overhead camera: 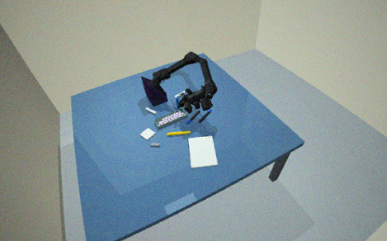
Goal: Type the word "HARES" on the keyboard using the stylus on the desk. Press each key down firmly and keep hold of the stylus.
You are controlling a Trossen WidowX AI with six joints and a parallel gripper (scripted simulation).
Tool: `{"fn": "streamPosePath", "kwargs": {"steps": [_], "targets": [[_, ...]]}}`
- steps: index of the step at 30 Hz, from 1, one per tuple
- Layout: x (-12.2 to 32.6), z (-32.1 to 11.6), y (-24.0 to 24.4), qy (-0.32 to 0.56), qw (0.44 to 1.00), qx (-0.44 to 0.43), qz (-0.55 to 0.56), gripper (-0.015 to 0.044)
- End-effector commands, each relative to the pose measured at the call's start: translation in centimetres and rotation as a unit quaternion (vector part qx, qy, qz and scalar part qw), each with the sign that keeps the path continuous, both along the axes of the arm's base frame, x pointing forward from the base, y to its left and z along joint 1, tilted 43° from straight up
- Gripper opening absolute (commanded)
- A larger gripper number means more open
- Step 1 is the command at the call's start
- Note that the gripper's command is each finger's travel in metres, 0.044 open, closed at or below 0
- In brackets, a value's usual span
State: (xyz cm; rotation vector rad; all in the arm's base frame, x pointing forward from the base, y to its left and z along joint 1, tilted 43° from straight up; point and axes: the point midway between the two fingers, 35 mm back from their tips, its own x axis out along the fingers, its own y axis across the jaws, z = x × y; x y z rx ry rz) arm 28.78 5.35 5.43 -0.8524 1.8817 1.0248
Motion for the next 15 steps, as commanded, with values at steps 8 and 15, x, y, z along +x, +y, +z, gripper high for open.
{"fn": "streamPosePath", "kwargs": {"steps": [8,15], "targets": [[-0.04,-0.99,1.23,0.002,1.0,0.001,-0.001,0.0079],[-0.04,-1.02,1.26,0.002,1.0,0.001,-0.001,0.0081]]}}
